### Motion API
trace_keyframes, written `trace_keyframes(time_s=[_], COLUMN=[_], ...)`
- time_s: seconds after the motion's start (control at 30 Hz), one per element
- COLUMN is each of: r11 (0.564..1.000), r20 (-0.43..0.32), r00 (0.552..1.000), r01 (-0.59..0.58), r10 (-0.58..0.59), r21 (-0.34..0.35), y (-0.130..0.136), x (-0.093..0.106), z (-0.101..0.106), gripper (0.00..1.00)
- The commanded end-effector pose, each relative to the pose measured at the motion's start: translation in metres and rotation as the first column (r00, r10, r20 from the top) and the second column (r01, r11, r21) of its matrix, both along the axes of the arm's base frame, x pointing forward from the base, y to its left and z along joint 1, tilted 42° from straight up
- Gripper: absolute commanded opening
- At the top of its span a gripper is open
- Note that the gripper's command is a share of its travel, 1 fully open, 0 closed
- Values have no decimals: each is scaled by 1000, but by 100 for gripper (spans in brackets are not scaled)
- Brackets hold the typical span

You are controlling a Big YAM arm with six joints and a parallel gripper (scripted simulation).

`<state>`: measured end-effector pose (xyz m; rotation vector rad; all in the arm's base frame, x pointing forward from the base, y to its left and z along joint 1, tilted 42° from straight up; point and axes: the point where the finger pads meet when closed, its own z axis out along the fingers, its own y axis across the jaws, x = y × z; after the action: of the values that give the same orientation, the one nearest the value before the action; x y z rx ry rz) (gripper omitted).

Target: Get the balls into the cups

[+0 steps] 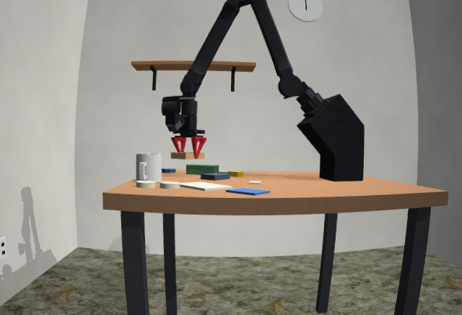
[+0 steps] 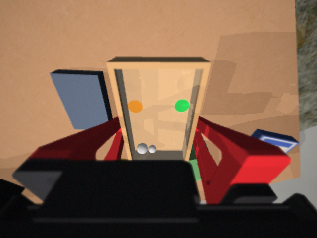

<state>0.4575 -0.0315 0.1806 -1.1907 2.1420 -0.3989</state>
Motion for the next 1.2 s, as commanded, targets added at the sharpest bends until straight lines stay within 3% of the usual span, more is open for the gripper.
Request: trace_keyframes(time_s=[0.0, 0.27, 0.3, 0.7, 0.77, 1.17], r11=[1000, 1000, 1000, 996, 996, 1000], r20=[64, 65, 70, 216, 240, 367], r00=[998, 998, 998, 974, 968, 930], r01=[-8, 0, 5, 77, 76, -4], r10=[8, 0, -5, -64, -66, -5], r21=[-2, -2, -5, -52, -35, 23], y=[5, 1, 5, 6, -4, -5], x=[9, 9, 4, 2, 1, 0], z=[37, 37, 23, 21, 20, 18], gripper=[67, 67, 67, 67, 67, 67])
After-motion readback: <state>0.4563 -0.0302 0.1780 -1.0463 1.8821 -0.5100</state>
